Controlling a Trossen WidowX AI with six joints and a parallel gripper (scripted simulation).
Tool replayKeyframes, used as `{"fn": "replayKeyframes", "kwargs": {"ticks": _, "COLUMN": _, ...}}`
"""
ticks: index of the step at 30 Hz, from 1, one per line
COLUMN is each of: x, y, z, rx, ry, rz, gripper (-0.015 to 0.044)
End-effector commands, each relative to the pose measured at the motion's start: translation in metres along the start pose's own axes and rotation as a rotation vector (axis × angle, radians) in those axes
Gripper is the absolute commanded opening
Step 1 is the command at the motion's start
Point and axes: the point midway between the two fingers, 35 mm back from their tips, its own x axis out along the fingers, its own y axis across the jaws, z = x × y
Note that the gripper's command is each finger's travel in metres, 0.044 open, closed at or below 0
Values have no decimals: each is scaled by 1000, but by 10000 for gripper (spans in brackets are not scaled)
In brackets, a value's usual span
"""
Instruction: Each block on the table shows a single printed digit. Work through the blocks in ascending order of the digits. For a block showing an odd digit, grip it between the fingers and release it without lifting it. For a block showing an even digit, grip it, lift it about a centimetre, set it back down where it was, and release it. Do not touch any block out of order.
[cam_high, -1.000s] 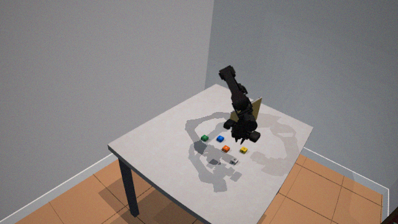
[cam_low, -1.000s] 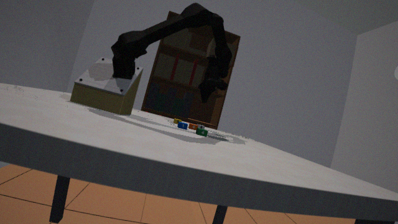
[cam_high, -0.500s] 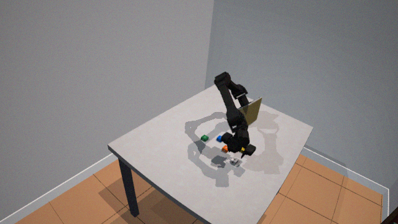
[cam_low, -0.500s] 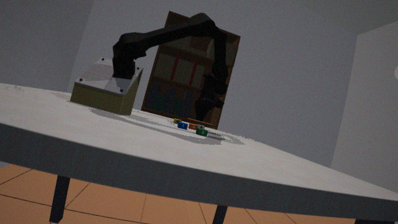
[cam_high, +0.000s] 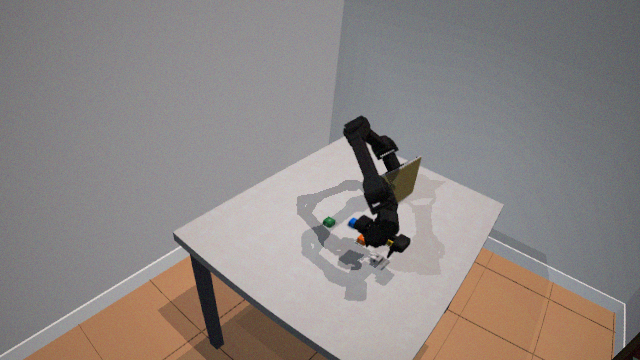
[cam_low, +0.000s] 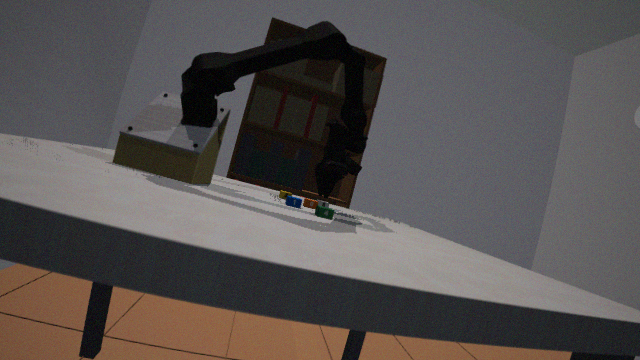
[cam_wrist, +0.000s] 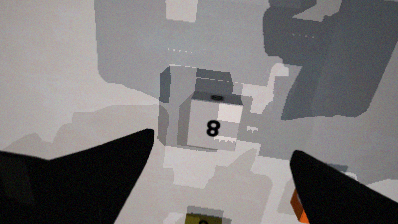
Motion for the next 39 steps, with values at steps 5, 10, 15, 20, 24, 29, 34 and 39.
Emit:
{"fn": "replayKeyframes", "kwargs": {"ticks": 5, "x": 15, "y": -1, "z": -2, "rx": -9, "ry": 6, "rz": -7, "gripper": 400}}
{"fn": "replayKeyframes", "kwargs": {"ticks": 10, "x": 22, "y": -1, "z": -3, "rx": -9, "ry": 6, "rz": -7, "gripper": 400}}
{"fn": "replayKeyframes", "kwargs": {"ticks": 15, "x": 23, "y": -1, "z": -3, "rx": -9, "ry": 6, "rz": -7, "gripper": 321}}
{"fn": "replayKeyframes", "kwargs": {"ticks": 20, "x": 23, "y": -1, "z": -3, "rx": -9, "ry": 6, "rz": -7, "gripper": 190}}
{"fn": "replayKeyframes", "kwargs": {"ticks": 24, "x": 23, "y": -1, "z": -3, "rx": -9, "ry": 6, "rz": -7, "gripper": 120}}
{"fn": "replayKeyframes", "kwargs": {"ticks": 29, "x": 23, "y": -1, "z": -3, "rx": -9, "ry": 6, "rz": -7, "gripper": 120}}
{"fn": "replayKeyframes", "kwargs": {"ticks": 34, "x": 23, "y": -1, "z": -3, "rx": -9, "ry": 6, "rz": -7, "gripper": 120}}
{"fn": "replayKeyframes", "kwargs": {"ticks": 39, "x": 23, "y": -1, "z": -3, "rx": -9, "ry": 6, "rz": -7, "gripper": 120}}
